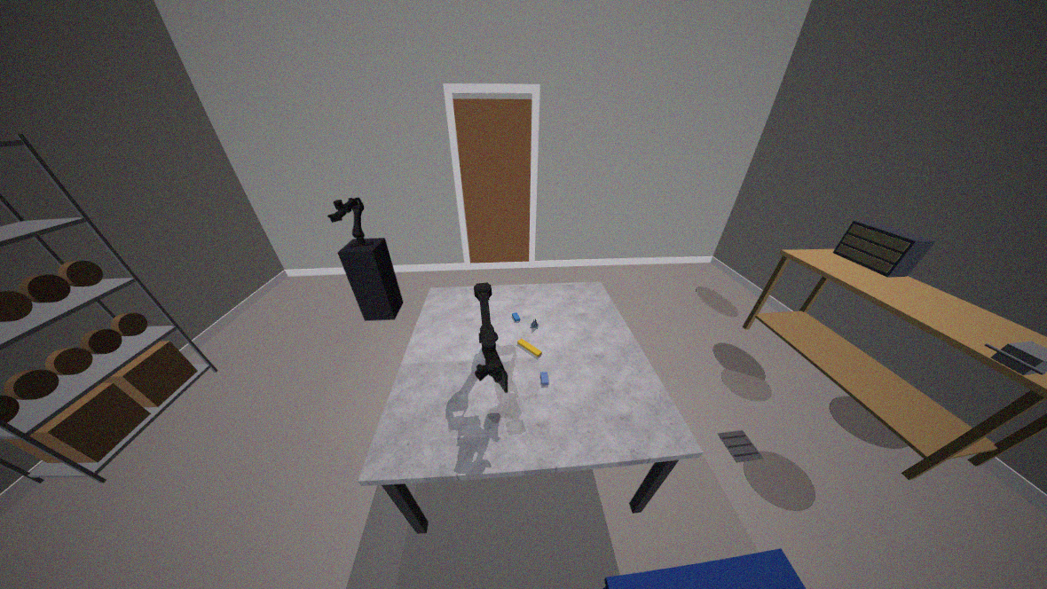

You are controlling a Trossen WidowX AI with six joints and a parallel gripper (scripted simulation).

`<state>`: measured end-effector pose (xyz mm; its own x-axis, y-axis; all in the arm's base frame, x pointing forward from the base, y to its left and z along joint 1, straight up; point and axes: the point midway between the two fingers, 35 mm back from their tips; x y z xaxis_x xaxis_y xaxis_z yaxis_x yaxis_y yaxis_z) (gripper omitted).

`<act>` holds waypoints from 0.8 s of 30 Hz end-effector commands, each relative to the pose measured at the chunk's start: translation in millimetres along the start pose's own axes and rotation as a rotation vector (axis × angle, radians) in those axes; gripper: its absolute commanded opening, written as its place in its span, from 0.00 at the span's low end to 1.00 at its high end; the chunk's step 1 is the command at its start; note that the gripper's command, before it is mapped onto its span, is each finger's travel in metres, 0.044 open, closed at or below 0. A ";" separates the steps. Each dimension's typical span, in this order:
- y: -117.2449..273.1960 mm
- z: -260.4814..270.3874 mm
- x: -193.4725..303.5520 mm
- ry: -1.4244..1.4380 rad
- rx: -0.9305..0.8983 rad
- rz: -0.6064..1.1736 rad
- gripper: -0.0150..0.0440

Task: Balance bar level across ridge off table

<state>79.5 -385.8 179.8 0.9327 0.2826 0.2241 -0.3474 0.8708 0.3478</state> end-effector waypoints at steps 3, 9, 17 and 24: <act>-6.9 -16.8 25.3 0.082 0.091 0.042 0.79; -8.7 -33.9 54.6 0.177 0.180 0.099 0.79; -5.2 -58.7 92.6 0.321 0.297 0.184 0.79; 3.7 -80.8 123.8 0.457 0.394 0.265 0.79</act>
Point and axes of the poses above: the point midway between the two fingers, 35 mm back from their tips, its own y axis back along the fingers, its own z axis across the jaws, x = y × z, and after that the axes turned 1 degree about y, right-handed
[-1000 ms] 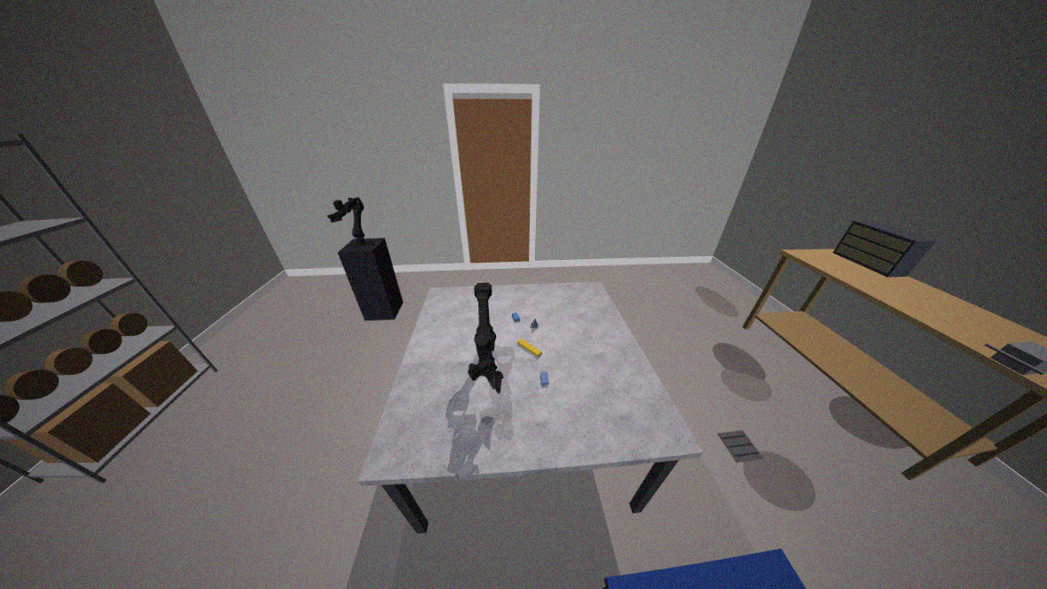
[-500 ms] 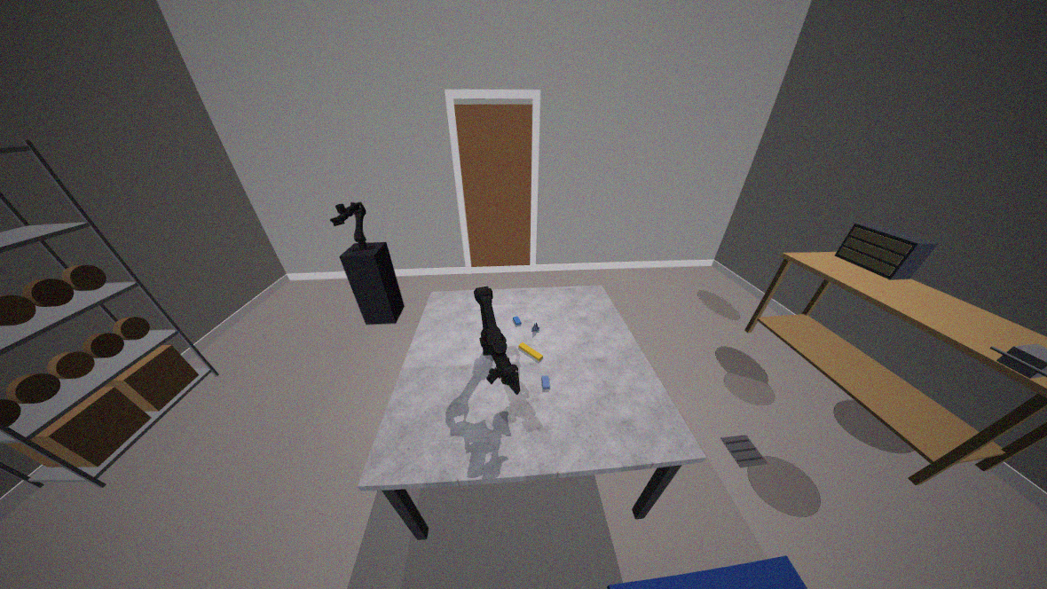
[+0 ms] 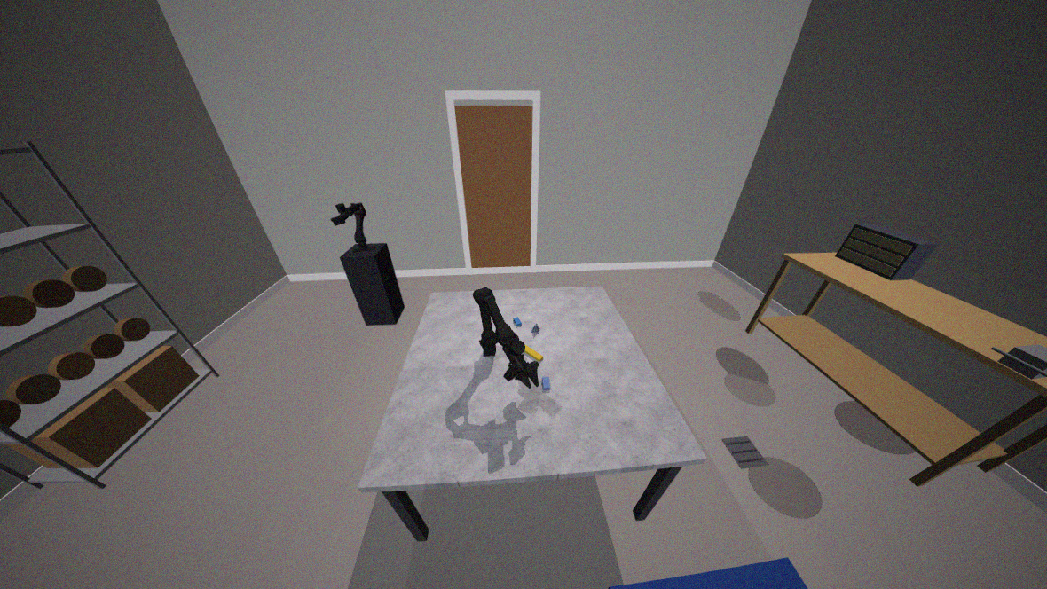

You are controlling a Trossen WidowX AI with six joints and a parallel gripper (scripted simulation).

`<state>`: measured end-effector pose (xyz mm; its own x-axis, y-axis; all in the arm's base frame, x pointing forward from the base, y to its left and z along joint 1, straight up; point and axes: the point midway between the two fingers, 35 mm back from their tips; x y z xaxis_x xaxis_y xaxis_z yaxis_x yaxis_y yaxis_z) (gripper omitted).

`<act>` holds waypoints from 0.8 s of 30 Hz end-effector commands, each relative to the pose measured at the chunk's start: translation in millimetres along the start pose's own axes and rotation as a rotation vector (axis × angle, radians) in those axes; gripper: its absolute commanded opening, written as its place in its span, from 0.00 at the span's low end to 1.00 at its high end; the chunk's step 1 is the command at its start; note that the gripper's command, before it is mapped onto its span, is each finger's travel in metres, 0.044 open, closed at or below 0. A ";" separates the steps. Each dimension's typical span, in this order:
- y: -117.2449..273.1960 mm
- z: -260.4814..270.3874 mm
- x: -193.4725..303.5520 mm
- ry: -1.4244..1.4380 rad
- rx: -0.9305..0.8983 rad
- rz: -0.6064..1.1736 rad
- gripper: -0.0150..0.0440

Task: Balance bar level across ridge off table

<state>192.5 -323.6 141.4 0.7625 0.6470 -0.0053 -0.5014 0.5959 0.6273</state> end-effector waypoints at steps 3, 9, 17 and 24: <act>-3.9 -9.5 28.5 0.115 0.084 0.056 0.79; -2.4 -18.7 59.5 0.239 0.156 0.123 0.79; 4.9 -33.5 98.4 0.415 0.248 0.213 0.79; 16.2 -48.9 129.3 0.583 0.329 0.296 0.79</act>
Point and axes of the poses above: the point midway between the two fingers, 35 mm back from their tips, its own y axis back along the fingers, its own z axis across the jaws, x = y × z, and after that the axes turned 1 degree about y, right-handed
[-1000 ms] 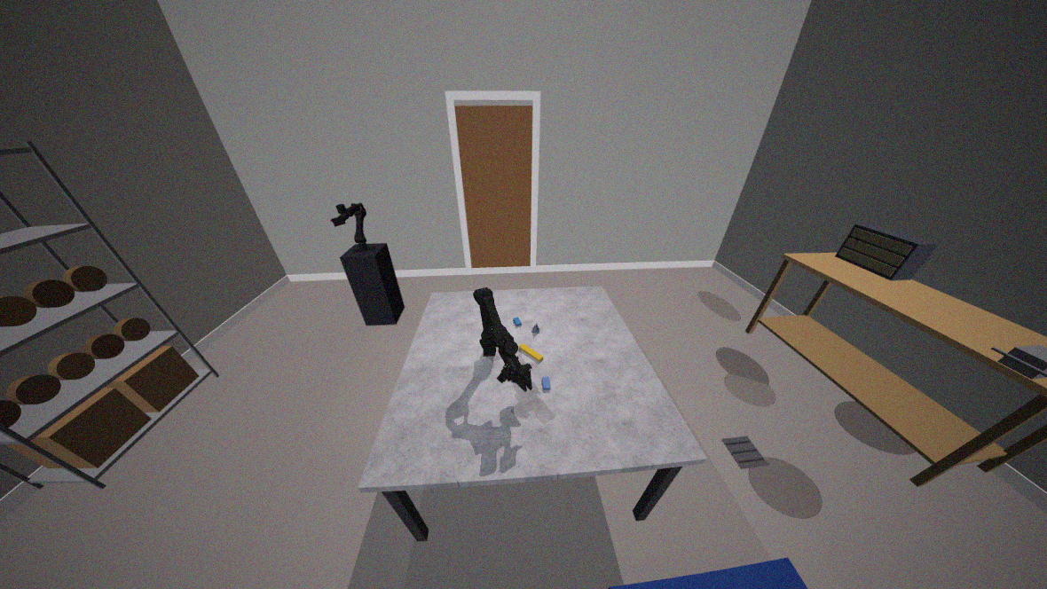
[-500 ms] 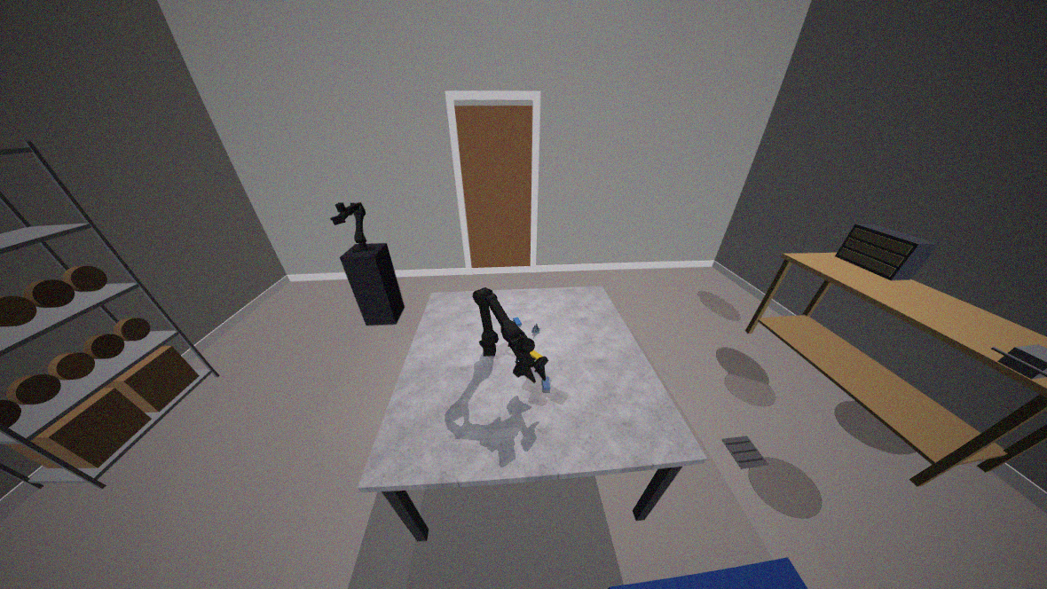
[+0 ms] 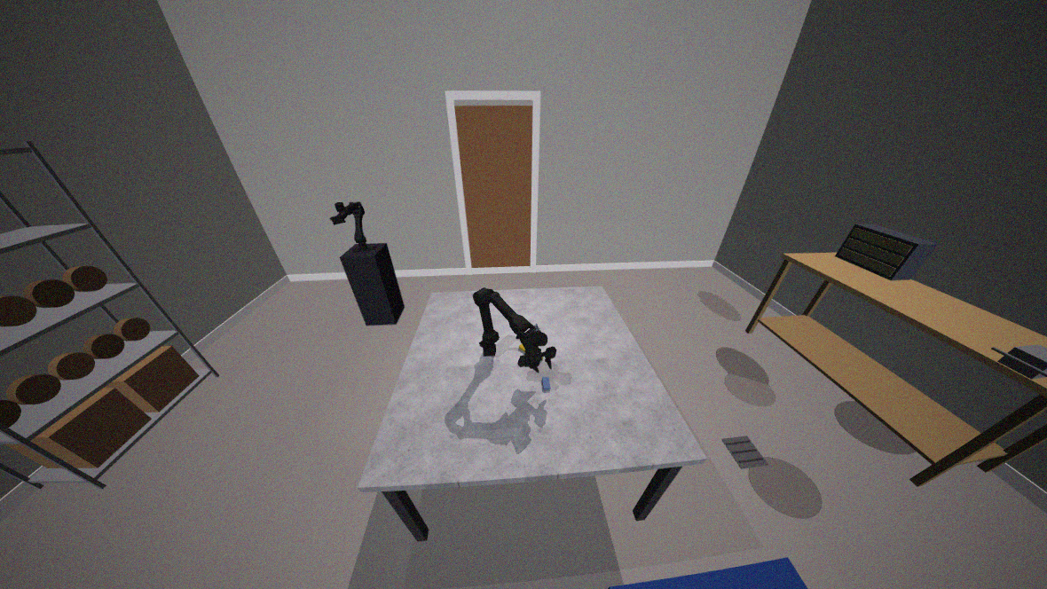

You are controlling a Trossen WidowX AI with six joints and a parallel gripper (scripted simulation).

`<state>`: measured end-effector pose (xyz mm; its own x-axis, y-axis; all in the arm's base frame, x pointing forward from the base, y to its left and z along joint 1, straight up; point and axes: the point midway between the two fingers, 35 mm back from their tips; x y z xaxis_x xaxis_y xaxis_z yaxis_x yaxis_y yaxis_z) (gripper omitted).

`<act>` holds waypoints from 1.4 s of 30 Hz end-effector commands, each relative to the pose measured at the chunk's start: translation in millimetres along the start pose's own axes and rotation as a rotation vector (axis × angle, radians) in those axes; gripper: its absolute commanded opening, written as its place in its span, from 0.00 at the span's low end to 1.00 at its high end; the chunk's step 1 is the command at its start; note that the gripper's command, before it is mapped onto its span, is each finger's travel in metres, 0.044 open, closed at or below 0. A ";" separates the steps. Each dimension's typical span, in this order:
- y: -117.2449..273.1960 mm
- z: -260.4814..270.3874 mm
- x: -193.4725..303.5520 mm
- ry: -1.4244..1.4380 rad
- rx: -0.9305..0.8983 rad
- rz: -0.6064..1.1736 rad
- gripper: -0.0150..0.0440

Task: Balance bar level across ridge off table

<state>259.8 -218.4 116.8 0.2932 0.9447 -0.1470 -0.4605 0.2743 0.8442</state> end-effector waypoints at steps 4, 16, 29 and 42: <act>0.0 -2.5 32.4 0.164 0.084 0.072 0.79; 12.7 -12.0 88.6 0.476 0.213 0.205 0.79; 37.9 -30.7 139.0 0.831 0.343 0.347 0.79; 45.5 -43.1 157.3 0.984 0.396 0.406 0.79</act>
Point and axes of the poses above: the point midway between the two fingers, 35 mm back from their tips, its own y axis back along the fingers, its own z axis across the jaws, x = y × z, and after that the axes turned 1 degree about y, right-handed
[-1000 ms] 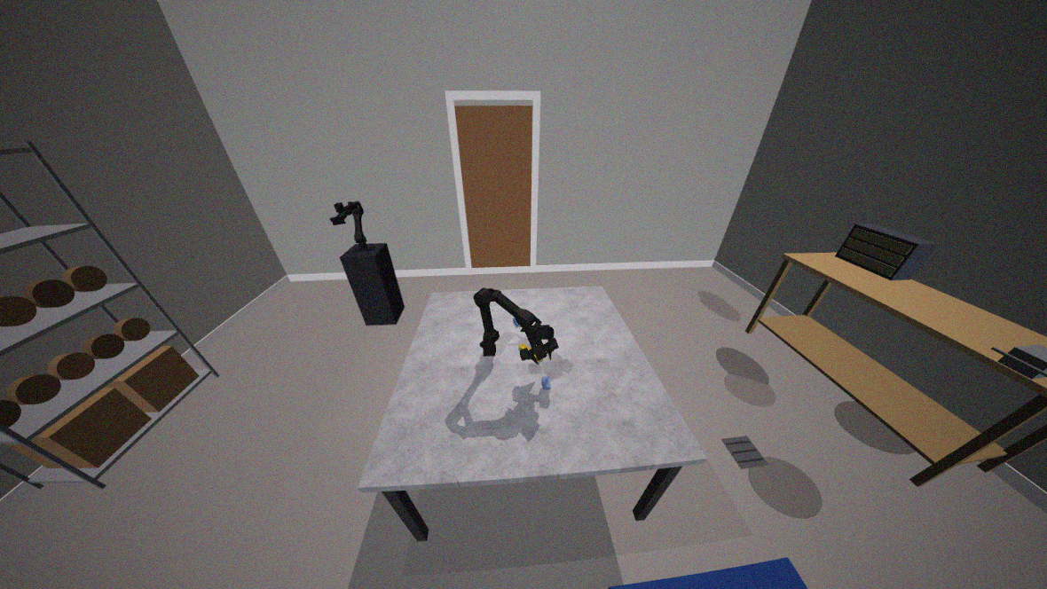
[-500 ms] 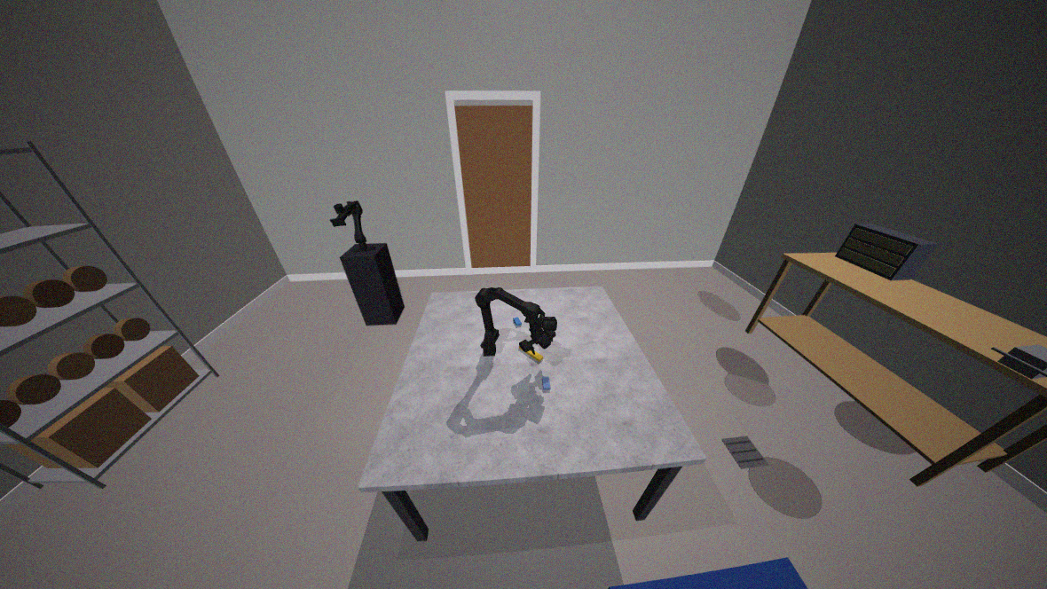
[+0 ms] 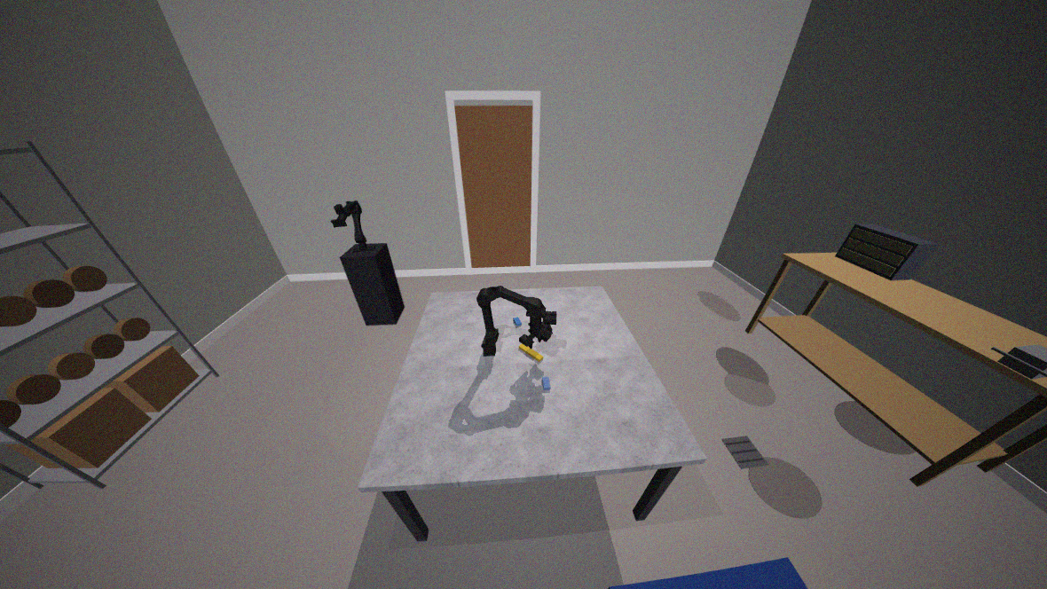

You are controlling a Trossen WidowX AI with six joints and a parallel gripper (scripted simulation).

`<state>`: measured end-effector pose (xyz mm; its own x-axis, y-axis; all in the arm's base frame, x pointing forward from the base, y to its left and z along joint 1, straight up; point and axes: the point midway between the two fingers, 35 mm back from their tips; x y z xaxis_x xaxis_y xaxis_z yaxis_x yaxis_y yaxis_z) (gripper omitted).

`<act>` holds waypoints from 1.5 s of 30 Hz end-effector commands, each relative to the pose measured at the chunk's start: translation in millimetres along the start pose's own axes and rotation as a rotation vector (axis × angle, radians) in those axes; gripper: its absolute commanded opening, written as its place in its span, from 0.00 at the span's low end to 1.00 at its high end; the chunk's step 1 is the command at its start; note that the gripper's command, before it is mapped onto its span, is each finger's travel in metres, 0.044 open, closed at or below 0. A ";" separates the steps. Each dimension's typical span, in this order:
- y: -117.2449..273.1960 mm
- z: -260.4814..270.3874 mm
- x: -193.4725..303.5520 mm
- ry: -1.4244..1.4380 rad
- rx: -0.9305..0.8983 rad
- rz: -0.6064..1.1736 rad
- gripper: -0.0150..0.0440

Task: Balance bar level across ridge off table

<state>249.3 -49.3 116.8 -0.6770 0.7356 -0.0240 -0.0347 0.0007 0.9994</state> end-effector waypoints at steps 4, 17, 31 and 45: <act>-28.1 -0.7 0.0 0.009 0.012 0.006 0.79; -50.6 -1.4 0.8 0.009 0.012 0.006 0.79; -71.1 -1.8 1.2 0.009 0.012 0.006 0.79; -71.1 -1.8 1.2 0.009 0.012 0.006 0.79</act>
<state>250.0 -49.0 46.7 -0.6801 0.7329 -0.0173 -0.0258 -0.0003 0.9997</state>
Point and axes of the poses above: the point midway between the two fingers, 35 mm back from their tips, its own y axis back along the fingers, its own z axis across the jaws, x = y × z, and after that the axes turned 1 degree about y, right-handed
